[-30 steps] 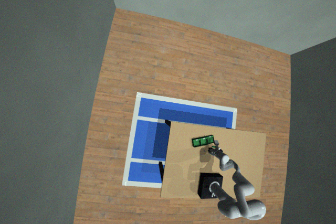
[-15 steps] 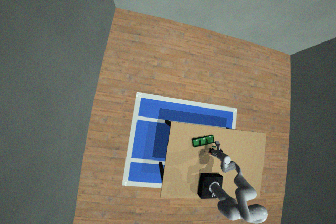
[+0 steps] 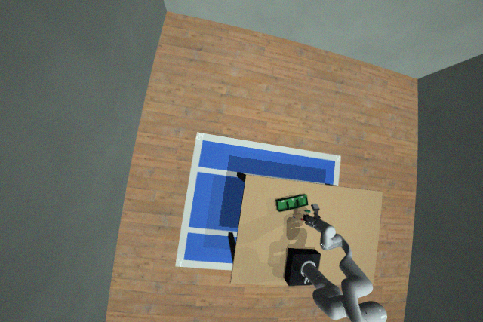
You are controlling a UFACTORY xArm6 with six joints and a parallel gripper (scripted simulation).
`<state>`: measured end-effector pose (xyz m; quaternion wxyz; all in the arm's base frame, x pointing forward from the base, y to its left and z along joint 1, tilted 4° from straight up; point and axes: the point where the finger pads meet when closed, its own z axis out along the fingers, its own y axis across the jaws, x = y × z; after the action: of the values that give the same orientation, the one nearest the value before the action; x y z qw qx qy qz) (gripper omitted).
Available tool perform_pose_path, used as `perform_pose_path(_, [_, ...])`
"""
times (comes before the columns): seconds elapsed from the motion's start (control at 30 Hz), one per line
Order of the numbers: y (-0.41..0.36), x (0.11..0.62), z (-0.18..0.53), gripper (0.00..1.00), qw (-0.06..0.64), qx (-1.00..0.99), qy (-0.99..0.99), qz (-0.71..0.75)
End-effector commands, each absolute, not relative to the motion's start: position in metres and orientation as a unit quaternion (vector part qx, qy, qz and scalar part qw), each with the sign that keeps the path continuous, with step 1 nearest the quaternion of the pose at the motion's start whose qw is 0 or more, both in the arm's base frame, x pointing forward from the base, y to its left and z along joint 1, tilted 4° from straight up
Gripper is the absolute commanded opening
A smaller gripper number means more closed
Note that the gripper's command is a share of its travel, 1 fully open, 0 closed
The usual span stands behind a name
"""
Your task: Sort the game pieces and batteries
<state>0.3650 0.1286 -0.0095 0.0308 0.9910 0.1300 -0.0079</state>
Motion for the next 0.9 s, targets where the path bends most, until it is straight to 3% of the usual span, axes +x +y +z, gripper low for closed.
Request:
perform_pose_path(0.0, [0.129,0.367,-0.008,0.00,0.030,0.991,0.130,-0.006])
perform_pose_path(0.43, [0.140,0.372,-0.002,0.00,0.030,0.991,0.130,-0.006])
perform_pose_path(0.87, [0.206,0.407,-0.006,0.00,0.029,0.974,0.226,-0.008])
